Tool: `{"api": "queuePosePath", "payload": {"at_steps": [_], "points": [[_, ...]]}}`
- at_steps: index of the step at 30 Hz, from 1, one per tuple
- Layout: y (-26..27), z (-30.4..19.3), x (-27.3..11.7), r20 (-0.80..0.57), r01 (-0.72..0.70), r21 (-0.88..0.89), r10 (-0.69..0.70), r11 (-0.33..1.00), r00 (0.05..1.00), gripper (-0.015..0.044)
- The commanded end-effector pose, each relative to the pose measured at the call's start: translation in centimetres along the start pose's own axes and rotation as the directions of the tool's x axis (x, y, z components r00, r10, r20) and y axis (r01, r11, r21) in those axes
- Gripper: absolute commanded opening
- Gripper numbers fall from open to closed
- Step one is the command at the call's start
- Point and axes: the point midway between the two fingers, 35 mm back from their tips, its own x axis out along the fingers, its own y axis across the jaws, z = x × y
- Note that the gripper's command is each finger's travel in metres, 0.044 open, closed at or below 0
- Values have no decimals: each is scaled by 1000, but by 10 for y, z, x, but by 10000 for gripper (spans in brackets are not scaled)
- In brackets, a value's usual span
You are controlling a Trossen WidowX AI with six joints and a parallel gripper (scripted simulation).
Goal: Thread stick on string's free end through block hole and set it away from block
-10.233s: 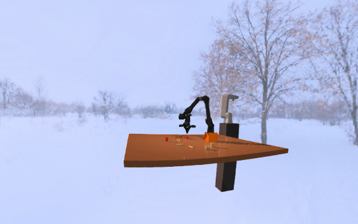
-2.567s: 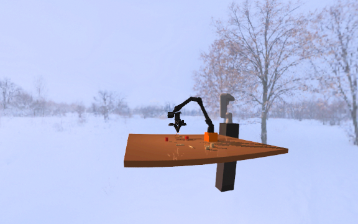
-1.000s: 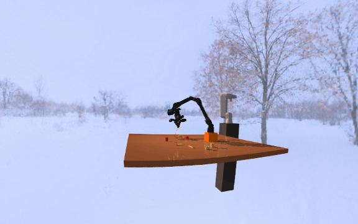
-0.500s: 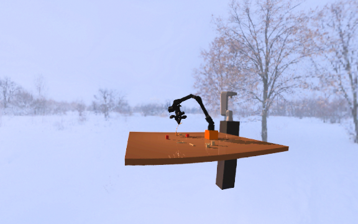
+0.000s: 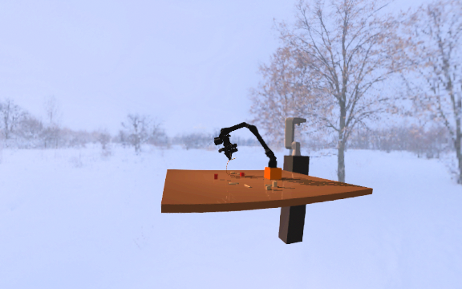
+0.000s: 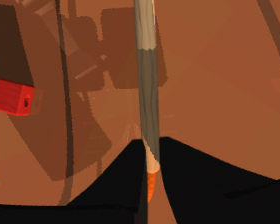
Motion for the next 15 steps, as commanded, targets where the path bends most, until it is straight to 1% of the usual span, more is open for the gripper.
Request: {"api": "queuePosePath", "payload": {"at_steps": [1, 3, 7, 12, 15], "points": [[-1, -1, -2, -5, -9, -28, 9, 1000, 1000, 0], [-1, -2, -2, -8, -17, -54, 16, 998, 1000, 0], [-4, -5, -3, -23, -63, -202, 59, 977, 998, 0], [-8, -9, -5, -45, -121, -382, 113, 916, 993, 0], [-8, -10, -5, -48, -129, -406, 120, 905, 992, 0]]}}
